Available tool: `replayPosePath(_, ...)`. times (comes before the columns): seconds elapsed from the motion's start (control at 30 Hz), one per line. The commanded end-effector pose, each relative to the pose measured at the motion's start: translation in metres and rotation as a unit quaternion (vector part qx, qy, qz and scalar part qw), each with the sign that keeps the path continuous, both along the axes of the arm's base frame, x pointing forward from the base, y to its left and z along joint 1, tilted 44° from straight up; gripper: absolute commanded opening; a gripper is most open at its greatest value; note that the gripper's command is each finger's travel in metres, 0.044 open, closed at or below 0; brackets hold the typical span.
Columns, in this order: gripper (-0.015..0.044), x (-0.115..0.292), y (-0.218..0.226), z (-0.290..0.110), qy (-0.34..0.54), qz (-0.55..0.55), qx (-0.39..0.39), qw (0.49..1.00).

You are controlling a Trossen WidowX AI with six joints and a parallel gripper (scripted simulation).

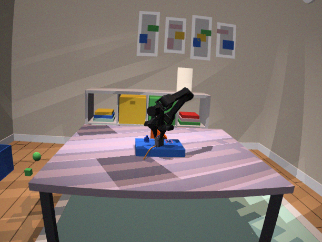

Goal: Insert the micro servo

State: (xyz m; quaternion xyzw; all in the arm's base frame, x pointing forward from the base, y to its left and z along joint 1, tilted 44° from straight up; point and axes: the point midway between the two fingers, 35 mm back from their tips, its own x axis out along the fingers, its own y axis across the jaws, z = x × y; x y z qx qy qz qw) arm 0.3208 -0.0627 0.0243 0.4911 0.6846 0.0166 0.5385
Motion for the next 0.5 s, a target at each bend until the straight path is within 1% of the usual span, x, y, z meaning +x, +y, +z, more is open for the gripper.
replayPosePath(0.0, 0.0138, 0.001, 0.0, 0.0, 0.0, -0.003, 0.001, 1.0)
replayPosePath(0.17, 0.0105, 0.001, 0.0, 0.0, 0.0, -0.003, 0.001, 1.0)
replayPosePath(0.3, 0.0, 0.0, -0.005, 0.005, 0.0, -0.003, 0.001, 1.0)
replayPosePath(0.47, 0.0, -0.006, -0.018, 0.023, 0.0, -0.003, 0.001, 1.0)
